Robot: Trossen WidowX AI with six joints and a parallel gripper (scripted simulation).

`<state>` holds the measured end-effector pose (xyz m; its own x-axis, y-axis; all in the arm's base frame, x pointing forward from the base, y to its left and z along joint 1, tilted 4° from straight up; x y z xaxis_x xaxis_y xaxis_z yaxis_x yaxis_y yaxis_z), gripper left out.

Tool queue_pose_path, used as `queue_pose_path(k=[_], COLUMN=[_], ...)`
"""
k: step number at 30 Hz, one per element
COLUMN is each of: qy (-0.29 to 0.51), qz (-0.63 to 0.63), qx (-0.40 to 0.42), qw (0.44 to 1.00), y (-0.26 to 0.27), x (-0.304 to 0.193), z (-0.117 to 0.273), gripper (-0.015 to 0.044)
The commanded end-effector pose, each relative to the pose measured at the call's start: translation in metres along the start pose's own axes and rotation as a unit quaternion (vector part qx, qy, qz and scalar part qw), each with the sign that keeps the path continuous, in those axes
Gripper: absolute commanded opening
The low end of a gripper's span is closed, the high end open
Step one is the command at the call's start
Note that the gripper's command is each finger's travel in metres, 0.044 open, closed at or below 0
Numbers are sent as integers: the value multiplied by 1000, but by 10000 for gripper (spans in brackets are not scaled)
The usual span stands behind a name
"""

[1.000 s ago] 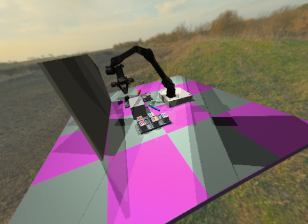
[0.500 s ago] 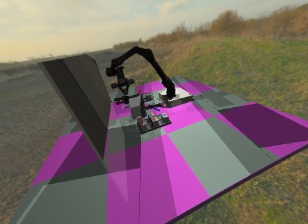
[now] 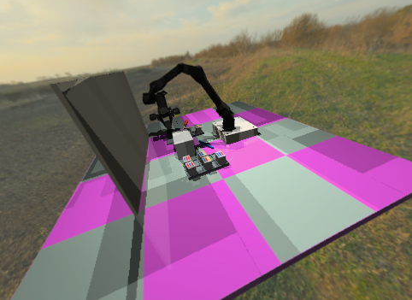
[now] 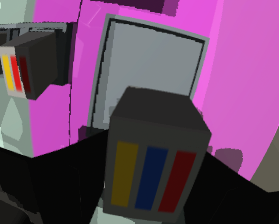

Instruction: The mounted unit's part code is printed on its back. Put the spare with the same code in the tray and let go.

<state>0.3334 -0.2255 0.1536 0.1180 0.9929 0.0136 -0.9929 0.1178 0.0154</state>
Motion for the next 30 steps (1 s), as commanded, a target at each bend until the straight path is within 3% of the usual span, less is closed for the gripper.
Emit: queue_pose_path(k=[1,30], qy=[0,0], qz=[3,3], qx=[3,3], qw=[1000,1000], y=[1,2], x=[0,1], z=[-5,-29], gripper=[0,0])
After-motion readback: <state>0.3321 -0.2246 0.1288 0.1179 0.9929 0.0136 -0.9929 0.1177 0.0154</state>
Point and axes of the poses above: the point midway between the two fingers, 35 mm back from their tips, its own z axis back along the fingers, its own y axis across the jaws, x = y × z, the point moved 9 cm from there along z, back along the fingers, and after that the axes turned 3 degrees about -z, right-handed, at the moved point
